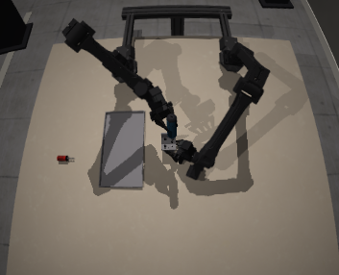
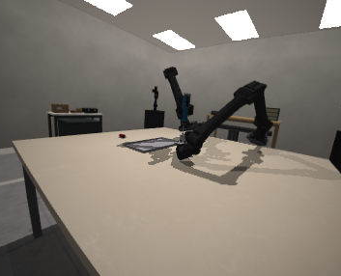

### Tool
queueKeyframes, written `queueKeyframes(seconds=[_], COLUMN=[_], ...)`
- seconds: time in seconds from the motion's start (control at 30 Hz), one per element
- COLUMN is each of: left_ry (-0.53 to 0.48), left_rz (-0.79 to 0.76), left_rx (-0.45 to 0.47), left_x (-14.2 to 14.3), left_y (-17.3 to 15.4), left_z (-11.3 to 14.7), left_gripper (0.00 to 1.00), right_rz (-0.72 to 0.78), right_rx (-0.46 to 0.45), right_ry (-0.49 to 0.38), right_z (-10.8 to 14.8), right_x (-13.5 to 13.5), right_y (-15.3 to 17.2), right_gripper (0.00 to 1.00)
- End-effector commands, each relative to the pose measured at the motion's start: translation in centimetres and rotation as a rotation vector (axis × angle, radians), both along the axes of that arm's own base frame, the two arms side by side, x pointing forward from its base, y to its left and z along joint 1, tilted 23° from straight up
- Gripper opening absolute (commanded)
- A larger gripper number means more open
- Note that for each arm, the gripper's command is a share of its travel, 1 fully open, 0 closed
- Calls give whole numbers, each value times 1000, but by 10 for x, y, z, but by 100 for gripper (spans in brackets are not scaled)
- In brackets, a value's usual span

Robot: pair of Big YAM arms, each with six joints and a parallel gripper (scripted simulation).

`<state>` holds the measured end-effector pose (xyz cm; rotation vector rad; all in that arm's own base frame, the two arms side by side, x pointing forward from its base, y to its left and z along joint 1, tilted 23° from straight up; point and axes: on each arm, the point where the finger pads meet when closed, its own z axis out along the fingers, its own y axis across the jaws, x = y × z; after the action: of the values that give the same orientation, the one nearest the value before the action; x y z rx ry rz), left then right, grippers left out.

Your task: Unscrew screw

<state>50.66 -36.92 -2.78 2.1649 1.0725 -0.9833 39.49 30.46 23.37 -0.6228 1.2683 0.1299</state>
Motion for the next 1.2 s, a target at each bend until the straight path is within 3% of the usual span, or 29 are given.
queueKeyframes(seconds=[0.0,0.83,0.9,1.03,1.17], left_ry=[-26,-26,-26,-26,-26], left_rz=[-4,-4,-4,-4,-4], left_rx=[-14,-14,-14,-14,-14], left_x=[7,7,7,7,7], left_y=[-6,-6,-6,-6,-6], left_z=[9,9,9,9,9], left_gripper=[59,59,59,59,59], right_rz=[22,21,21,20,22], right_rx=[58,65,41,37,65], right_ry=[-88,-96,-70,-64,-96], right_z=[48,49,32,28,47], right_x=[1,-4,-12,-18,-12], right_y=[16,13,6,2,8], right_gripper=[42,42,42,42,42])
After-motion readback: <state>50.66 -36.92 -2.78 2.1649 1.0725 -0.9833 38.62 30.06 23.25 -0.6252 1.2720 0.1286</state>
